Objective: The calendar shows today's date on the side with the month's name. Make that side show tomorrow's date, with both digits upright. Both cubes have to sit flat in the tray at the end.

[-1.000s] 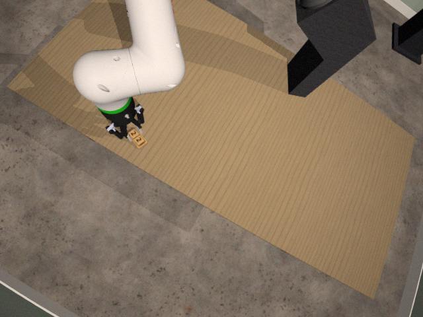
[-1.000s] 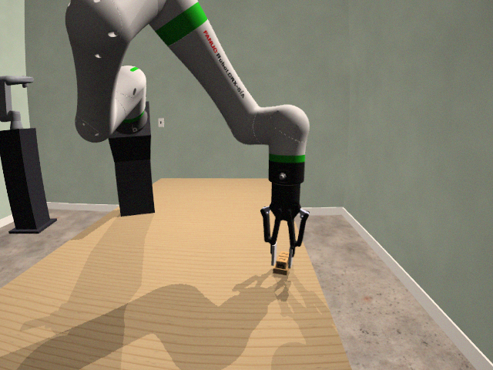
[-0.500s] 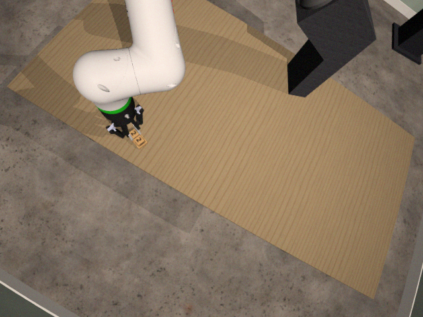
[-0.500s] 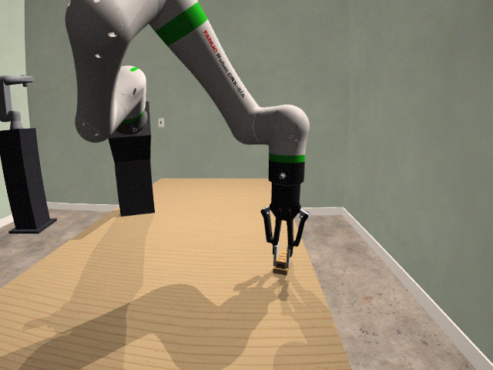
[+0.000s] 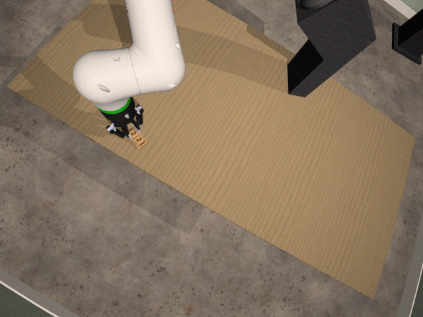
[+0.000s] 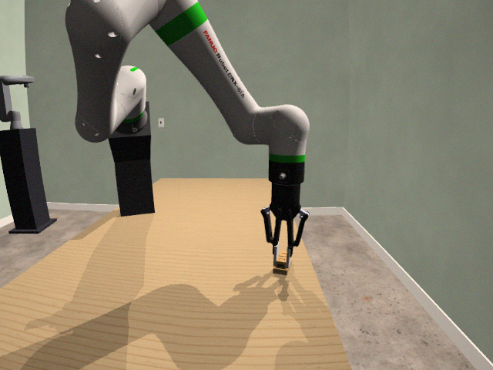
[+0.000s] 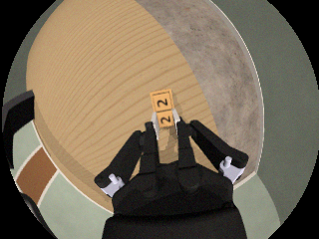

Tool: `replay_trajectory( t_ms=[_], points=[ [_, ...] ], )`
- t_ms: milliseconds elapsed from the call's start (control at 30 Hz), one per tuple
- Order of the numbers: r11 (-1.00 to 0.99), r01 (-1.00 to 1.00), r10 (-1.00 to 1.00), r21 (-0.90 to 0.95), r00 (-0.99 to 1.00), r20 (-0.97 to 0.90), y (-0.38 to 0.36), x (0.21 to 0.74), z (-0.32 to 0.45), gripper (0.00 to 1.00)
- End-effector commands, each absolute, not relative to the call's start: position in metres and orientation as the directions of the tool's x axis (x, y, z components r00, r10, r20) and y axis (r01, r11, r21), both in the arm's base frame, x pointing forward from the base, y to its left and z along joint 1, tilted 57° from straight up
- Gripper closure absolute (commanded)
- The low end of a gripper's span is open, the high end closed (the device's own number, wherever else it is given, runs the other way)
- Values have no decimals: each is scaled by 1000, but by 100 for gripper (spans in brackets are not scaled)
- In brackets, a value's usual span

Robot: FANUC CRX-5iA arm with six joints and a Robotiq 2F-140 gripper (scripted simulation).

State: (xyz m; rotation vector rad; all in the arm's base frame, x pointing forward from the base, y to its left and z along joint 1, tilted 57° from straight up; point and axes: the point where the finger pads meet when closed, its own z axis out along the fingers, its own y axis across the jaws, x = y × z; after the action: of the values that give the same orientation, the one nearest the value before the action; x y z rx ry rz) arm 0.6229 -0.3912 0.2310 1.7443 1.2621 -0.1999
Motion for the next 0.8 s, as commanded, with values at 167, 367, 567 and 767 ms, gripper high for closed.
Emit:
replay_trajectory(
  t_ms=[167, 367, 567, 767],
  points=[
    [-27, 810, 657, 586, 456, -601, -391, 623, 231, 76],
    [-27, 810, 657, 586, 456, -601, -391, 623, 231, 76],
    [-27, 810, 657, 586, 456, -601, -388, 622, 233, 76],
    [-27, 810, 657, 586, 456, -601, -364, 610, 251, 76]
  ],
)
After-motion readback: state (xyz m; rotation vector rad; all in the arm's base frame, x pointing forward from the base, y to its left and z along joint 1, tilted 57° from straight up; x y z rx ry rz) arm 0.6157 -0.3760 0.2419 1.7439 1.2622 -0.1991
